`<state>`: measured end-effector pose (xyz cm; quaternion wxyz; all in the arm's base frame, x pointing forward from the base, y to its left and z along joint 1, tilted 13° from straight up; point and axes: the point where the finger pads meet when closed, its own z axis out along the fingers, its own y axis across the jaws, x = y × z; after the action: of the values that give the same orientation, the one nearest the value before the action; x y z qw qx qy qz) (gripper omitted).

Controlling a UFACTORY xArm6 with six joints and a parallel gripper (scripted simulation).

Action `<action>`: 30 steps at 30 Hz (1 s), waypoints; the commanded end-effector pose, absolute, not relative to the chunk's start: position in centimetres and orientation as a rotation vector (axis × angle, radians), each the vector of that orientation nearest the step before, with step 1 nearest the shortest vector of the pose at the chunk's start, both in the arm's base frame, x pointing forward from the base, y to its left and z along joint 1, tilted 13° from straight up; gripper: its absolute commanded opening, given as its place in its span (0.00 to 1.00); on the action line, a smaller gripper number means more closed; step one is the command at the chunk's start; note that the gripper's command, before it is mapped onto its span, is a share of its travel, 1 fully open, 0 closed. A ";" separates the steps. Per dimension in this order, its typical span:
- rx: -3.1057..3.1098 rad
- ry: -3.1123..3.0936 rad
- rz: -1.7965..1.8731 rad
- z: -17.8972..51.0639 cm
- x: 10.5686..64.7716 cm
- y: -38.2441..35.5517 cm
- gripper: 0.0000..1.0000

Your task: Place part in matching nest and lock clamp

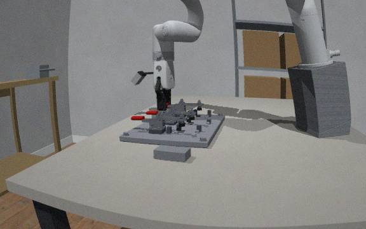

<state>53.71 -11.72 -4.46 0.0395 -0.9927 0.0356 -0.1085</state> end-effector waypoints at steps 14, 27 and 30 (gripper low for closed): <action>-3.043 0.109 -0.340 -4.3 53.9 -11.8 0.47; -3.043 0.109 -0.340 -4.3 53.9 -11.8 0.00; -3.043 0.109 -0.340 -4.3 53.9 -11.8 0.00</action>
<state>53.75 -11.73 -4.47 0.0395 -0.9926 0.0356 -0.1089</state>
